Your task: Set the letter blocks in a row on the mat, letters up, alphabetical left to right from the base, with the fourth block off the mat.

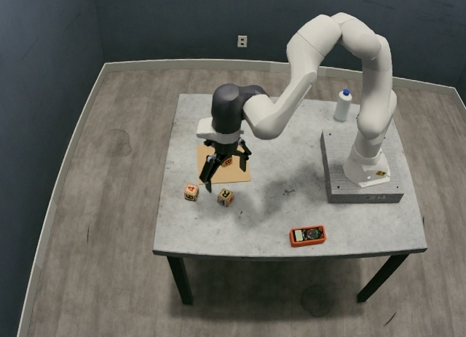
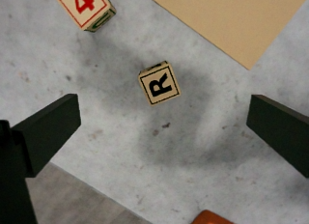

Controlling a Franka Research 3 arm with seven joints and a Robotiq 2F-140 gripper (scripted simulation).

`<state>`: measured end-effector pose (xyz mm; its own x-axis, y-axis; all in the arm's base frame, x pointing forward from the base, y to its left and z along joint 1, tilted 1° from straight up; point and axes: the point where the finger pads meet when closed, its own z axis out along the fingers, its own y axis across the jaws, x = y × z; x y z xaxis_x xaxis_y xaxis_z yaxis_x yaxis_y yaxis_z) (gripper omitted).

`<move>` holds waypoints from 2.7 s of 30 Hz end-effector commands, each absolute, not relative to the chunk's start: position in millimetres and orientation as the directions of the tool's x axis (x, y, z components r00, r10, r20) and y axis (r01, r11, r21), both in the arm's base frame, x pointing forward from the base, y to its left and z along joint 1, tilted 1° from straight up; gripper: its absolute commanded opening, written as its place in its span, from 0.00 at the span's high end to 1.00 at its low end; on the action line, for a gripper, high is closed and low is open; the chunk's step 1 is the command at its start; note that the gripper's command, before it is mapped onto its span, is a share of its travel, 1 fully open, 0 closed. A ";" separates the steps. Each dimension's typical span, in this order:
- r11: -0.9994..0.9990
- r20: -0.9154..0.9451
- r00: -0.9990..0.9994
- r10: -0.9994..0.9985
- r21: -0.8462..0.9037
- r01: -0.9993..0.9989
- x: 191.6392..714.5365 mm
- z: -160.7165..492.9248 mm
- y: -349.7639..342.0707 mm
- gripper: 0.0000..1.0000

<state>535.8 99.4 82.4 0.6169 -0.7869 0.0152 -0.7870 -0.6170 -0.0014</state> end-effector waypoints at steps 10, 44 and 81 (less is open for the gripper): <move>-0.801 0.011 0.801 -0.598 -0.005 -0.598 536.4 79.3 99.3 0.00; -0.869 0.011 0.868 -0.496 -0.005 -0.496 536.6 77.6 99.6 0.45; -0.869 0.011 0.869 -0.495 -0.005 -0.495 536.7 62.5 99.5 0.45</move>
